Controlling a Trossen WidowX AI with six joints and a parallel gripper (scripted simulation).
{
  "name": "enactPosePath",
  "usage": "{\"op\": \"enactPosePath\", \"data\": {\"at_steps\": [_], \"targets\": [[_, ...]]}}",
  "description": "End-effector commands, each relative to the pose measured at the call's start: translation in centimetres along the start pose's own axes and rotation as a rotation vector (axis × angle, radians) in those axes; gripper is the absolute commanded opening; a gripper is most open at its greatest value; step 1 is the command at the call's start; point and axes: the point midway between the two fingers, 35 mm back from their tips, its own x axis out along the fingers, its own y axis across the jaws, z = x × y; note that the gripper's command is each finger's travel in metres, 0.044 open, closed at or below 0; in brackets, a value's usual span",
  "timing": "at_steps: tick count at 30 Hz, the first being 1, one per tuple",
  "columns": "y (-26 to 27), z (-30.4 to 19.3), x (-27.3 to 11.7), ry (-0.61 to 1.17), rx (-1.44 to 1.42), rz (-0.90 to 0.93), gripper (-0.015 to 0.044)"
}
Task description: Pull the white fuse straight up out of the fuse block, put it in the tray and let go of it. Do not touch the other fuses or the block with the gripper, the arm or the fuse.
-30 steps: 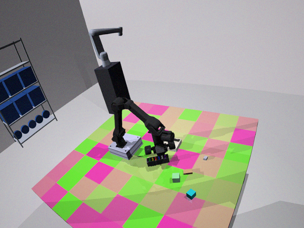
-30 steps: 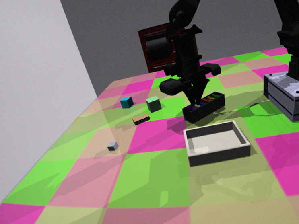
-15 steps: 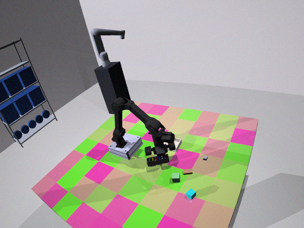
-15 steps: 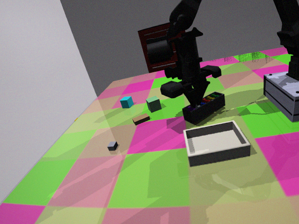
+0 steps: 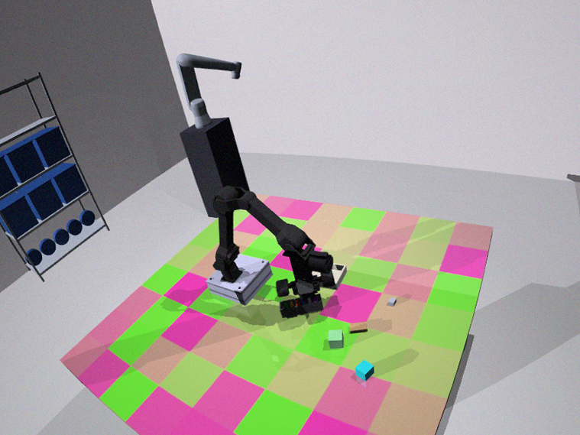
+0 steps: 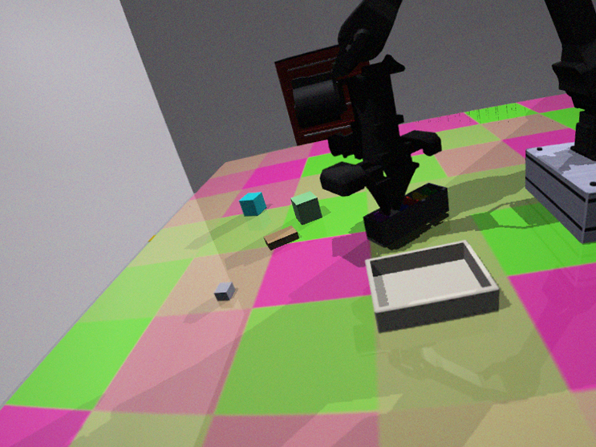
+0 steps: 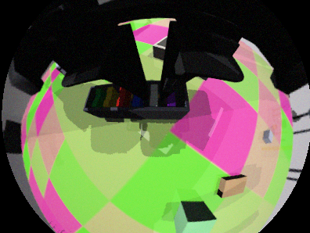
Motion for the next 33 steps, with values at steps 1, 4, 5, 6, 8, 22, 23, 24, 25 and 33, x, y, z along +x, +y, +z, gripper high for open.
{"op": "enactPosePath", "data": {"at_steps": [1,4,5,6,8,22,23,24,25,33], "targets": [[0.0,-0.1,0.1,0.005,0.003,0.002,0.0074],[0.0,-0.1,0.1,0.005,0.003,0.002,0.0074],[0.0,-0.1,0.1,0.005,0.003,0.002,0.0074],[0.0,0.0,0.0,0.0,0.0,0.0,0.0067],[0.0,0.0,0.0,0.0,0.0,0.0,0.0054],[0.0,0.0,-0.12,0.0,0.0,0.0,0.0],[0.01,0.0,-0.17,0.0,0.0,0.0,0.0],[0.01,0.0,-0.22,0.0,0.0,0.0,0.0],[0.01,0.0,-0.27,0.0,0.0,0.0,0.0],[0.03,0.01,-0.66,0.001,0.0,0.0,0.0]]}}
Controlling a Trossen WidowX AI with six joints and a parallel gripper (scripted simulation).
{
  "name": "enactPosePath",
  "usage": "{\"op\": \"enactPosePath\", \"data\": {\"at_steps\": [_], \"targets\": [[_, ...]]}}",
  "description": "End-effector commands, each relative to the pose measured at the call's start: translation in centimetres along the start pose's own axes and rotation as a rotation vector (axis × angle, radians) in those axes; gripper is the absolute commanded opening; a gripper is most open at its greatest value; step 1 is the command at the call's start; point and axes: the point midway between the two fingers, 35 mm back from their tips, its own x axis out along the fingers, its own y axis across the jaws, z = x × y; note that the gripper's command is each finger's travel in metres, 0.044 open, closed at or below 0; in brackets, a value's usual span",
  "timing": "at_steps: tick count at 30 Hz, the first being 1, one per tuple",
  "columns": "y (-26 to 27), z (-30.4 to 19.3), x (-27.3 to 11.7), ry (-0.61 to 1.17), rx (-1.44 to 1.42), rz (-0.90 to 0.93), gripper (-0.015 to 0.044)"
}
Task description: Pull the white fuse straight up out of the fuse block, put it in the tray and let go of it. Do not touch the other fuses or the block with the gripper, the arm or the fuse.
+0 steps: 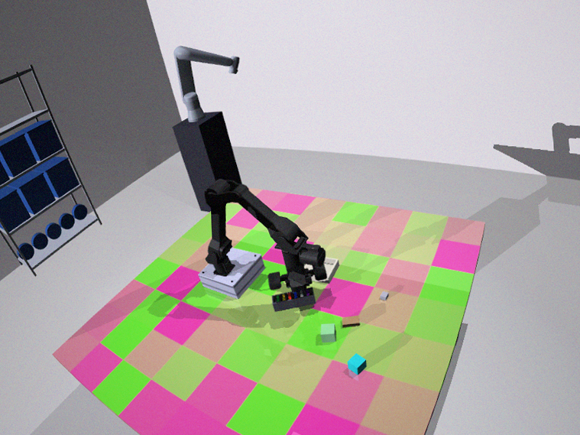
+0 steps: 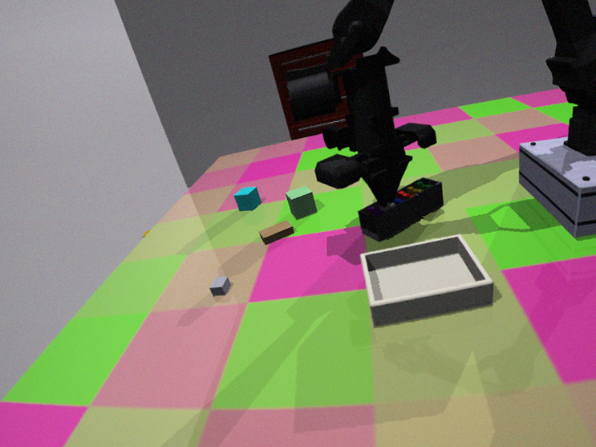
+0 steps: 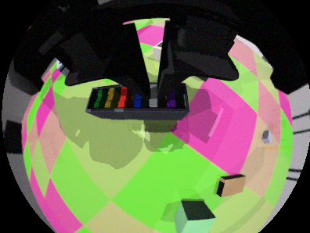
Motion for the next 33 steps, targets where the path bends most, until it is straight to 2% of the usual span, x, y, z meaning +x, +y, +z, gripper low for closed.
{"op": "enactPosePath", "data": {"at_steps": [1,33], "targets": [[0.1,0.0,-0.4,0.0,0.001,0.003,0.0],[0.1,0.0,-2.0,0.002,0.002,0.003,0.0]]}}
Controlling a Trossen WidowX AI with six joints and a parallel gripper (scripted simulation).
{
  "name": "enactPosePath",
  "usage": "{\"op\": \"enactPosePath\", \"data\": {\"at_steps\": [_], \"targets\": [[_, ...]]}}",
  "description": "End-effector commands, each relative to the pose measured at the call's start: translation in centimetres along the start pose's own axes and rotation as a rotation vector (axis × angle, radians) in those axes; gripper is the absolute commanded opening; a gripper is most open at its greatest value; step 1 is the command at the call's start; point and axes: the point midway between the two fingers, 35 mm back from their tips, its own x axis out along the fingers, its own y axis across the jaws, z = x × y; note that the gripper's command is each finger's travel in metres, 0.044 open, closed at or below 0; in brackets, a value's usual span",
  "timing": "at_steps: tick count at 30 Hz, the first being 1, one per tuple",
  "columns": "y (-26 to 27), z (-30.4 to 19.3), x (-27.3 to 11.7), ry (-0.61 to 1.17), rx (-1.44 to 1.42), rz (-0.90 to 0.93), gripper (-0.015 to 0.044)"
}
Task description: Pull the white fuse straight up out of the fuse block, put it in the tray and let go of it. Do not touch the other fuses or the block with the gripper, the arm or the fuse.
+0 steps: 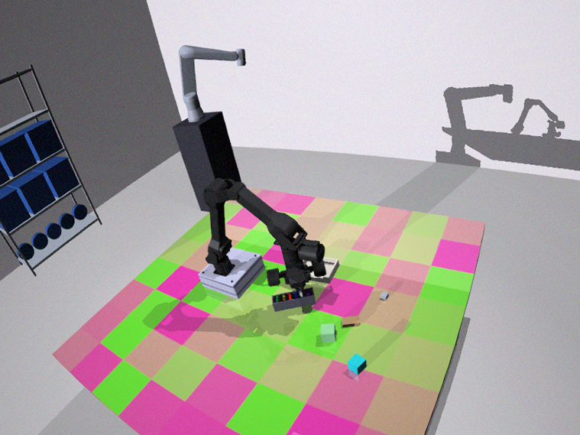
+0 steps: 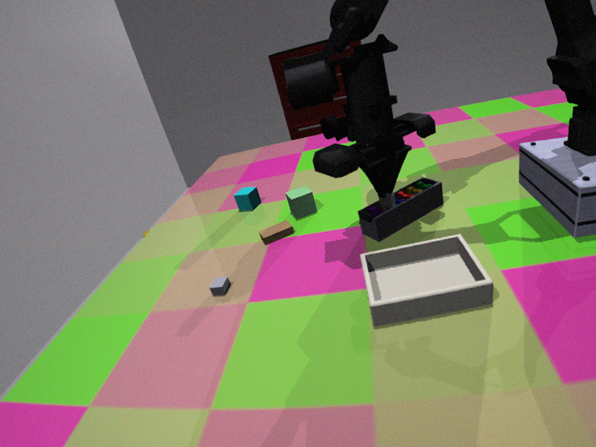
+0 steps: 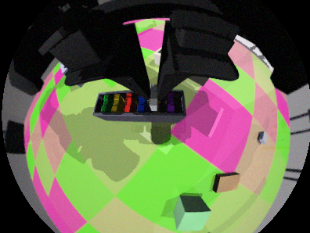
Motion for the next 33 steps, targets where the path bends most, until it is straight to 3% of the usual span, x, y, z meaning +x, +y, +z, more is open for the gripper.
{"op": "enactPosePath", "data": {"at_steps": [1,33], "targets": [[0.2,0.1,-0.4,-0.001,0.002,0.007,0.0],[0.1,0.0,-2.0,0.001,0.003,0.008,0.0]]}}
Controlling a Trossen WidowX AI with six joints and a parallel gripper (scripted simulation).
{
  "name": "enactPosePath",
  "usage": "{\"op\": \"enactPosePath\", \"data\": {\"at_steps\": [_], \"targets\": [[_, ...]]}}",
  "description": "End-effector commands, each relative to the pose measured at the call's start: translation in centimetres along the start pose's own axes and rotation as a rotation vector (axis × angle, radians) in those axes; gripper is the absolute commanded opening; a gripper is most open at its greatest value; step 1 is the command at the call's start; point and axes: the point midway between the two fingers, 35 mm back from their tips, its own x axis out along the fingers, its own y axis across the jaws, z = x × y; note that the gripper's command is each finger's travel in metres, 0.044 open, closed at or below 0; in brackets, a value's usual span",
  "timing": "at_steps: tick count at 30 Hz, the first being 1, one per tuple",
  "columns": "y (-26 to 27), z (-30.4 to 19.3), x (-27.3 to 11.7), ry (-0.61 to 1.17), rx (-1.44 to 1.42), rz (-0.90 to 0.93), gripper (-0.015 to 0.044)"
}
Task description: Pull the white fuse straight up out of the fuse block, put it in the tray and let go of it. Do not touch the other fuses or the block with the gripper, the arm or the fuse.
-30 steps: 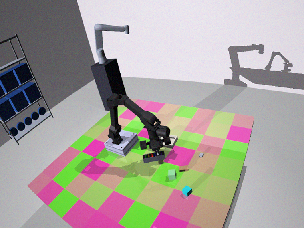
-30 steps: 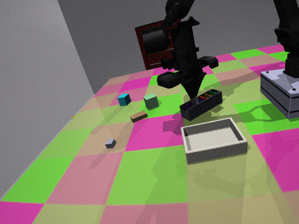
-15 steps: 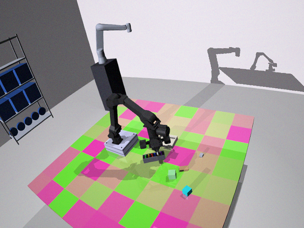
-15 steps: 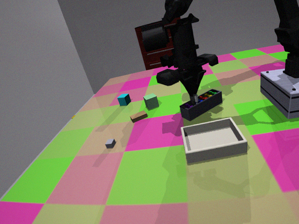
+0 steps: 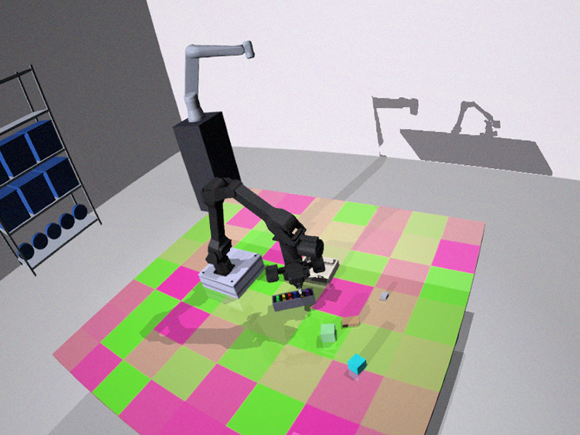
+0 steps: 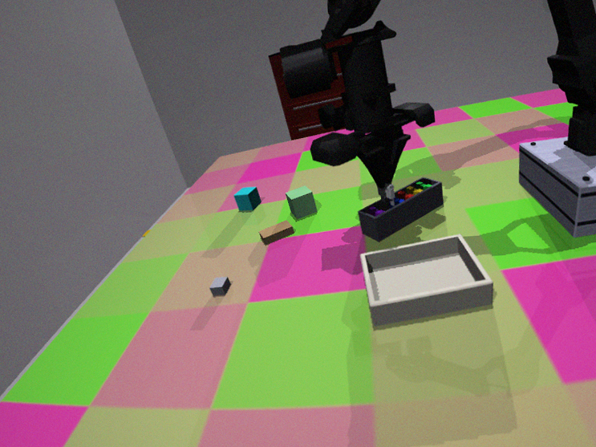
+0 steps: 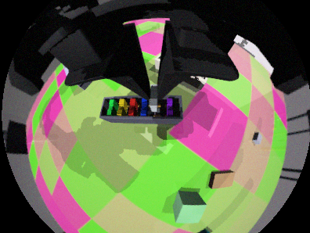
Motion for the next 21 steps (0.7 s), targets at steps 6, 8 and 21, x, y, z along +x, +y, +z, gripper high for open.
{"op": "enactPosePath", "data": {"at_steps": [6,8,21], "targets": [[0.2,0.0,-0.8,0.001,0.003,0.008,0.0],[0.2,0.0,-1.1,0.001,0.003,0.008,0.0],[0.2,0.0,-2.5,0.001,0.003,0.008,0.0]]}}
